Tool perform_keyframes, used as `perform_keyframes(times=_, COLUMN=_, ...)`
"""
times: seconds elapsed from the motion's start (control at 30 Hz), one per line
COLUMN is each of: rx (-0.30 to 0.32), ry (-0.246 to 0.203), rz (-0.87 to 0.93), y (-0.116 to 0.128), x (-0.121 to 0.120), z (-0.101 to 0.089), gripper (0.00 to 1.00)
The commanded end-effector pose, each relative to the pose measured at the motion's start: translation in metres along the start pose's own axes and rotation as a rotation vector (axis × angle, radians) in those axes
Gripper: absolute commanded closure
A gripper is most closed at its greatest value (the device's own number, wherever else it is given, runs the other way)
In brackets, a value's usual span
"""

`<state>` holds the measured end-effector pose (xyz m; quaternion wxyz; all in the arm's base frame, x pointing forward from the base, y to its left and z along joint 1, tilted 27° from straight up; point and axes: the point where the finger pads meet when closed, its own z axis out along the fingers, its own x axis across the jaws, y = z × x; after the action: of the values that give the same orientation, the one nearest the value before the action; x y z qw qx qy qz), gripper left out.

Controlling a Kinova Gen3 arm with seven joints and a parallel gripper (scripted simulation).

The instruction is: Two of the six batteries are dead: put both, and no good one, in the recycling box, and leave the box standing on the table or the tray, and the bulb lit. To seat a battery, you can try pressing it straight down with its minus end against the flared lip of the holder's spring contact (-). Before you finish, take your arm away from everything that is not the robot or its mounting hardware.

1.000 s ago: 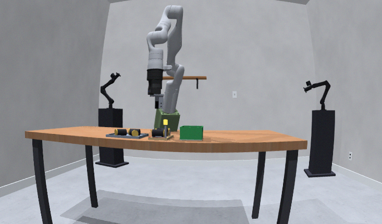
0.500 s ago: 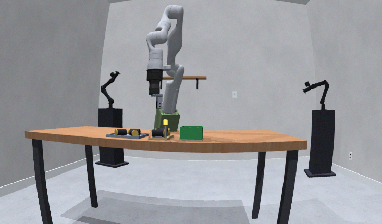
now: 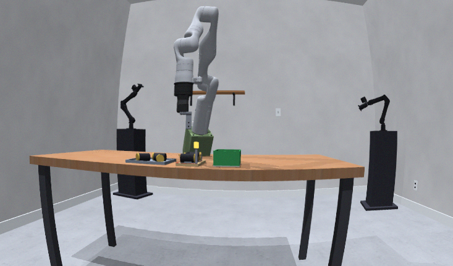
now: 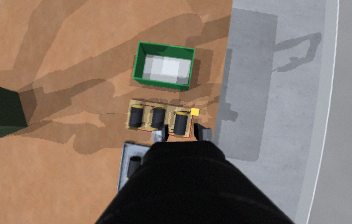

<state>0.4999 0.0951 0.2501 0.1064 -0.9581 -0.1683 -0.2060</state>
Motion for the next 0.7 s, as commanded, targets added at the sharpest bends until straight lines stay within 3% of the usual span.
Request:
perform_keyframes(times=0.0, rx=-0.001, ry=0.001, rz=0.016, y=-0.0004, x=0.0004, z=-0.0008, gripper=0.1)
perform_keyframes(times=0.67, rx=-0.001, ry=0.001, rz=0.137, y=-0.0004, x=0.0004, z=-0.0008, gripper=0.1)
